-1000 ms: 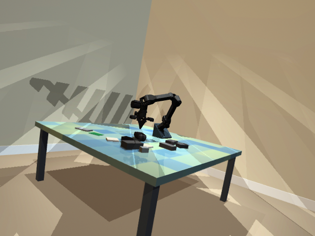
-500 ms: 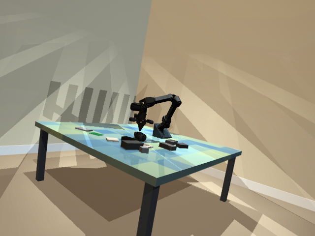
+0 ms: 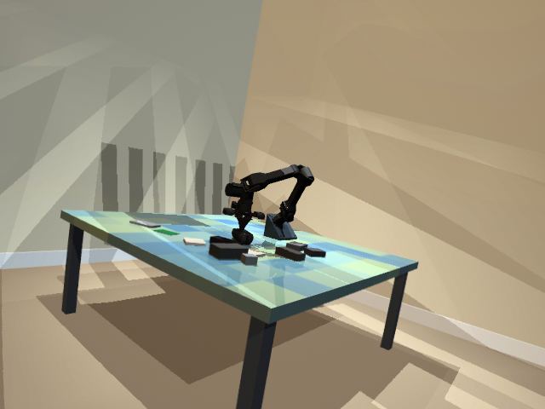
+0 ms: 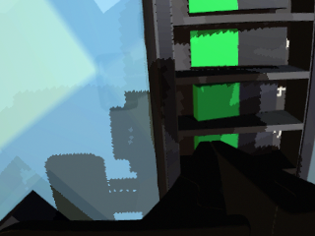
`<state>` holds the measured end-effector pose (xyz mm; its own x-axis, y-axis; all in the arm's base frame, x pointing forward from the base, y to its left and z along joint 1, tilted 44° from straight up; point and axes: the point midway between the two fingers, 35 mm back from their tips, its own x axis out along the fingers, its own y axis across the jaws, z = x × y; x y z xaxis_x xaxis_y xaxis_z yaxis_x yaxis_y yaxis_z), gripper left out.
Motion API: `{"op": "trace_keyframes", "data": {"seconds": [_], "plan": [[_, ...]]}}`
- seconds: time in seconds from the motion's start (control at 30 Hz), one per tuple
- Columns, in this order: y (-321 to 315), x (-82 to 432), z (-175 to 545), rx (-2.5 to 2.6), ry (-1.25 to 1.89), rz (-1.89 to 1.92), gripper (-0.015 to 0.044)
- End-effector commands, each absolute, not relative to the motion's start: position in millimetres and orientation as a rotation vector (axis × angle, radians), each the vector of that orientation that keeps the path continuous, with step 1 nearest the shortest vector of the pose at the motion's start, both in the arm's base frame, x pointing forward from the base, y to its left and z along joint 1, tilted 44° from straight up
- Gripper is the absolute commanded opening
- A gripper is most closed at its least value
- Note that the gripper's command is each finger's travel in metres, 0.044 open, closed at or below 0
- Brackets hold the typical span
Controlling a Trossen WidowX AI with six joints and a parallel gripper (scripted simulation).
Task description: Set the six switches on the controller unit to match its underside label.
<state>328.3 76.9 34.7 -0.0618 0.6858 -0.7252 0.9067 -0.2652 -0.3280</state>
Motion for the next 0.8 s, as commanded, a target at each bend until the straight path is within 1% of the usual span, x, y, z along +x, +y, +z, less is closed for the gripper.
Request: {"op": "trace_keyframes", "data": {"seconds": [0.0,0.47,0.63,0.77], "plan": [[81,327,31,1.956,1.727,-1.24,0.0],[81,327,31,1.956,1.727,-1.24,0.0],[52,330,61,1.954,1.725,-1.242,0.0],[50,330,63,1.955,1.725,-1.242,0.0]]}}
